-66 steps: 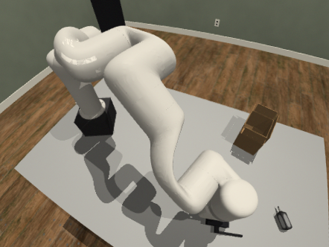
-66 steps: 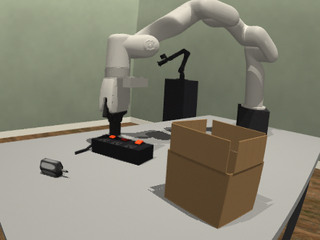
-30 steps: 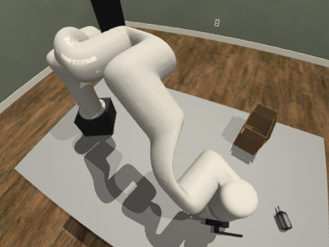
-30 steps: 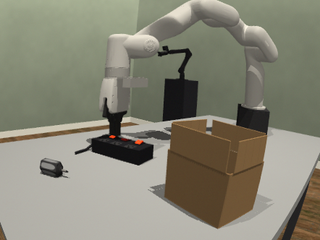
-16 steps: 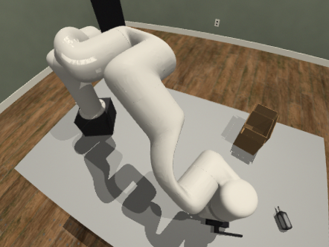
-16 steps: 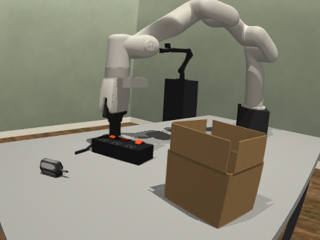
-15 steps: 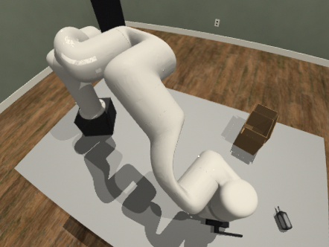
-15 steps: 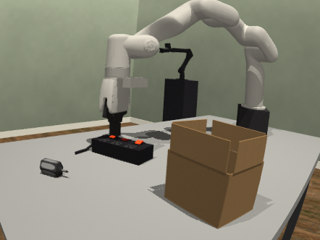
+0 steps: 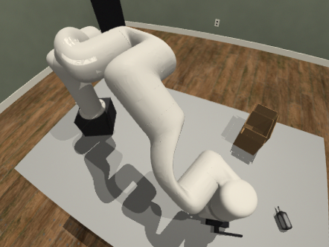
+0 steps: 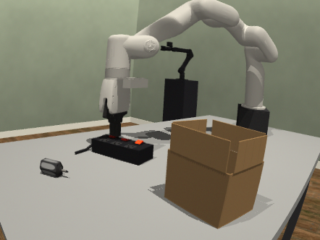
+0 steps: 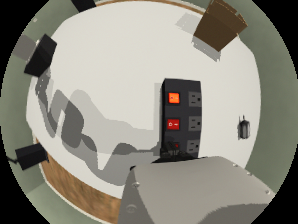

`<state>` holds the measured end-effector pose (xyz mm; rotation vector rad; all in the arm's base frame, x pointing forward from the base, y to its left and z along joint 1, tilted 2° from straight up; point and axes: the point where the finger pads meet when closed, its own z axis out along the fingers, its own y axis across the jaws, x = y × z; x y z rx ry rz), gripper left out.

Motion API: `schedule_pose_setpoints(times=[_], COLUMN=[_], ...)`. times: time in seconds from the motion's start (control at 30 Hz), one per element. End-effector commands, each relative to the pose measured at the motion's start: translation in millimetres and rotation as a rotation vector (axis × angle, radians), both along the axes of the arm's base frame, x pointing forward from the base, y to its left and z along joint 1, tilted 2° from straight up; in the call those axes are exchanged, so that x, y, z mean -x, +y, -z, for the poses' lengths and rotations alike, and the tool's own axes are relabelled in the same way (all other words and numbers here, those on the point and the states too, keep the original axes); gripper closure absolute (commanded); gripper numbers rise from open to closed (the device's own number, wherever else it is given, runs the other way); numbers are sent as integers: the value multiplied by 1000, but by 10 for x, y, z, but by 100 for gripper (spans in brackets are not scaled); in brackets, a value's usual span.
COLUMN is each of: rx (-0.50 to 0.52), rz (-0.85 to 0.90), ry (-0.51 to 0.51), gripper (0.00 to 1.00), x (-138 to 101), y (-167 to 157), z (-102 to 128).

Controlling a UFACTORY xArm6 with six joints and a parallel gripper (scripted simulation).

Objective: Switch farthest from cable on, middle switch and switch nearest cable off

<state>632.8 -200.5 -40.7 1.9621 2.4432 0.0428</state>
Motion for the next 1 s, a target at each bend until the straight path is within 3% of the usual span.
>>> schedule_pose_setpoints(times=[0.0, 0.37, 0.73, 0.97], rx=[2, 2, 2, 2], rz=[0, 0, 0, 0], ry=[-6, -6, -6, -6], gripper=[100, 100, 100, 100], x=[-22, -20, -13, -12], y=[-9, -10, -13, -14], z=[-34, -83, -338, -375])
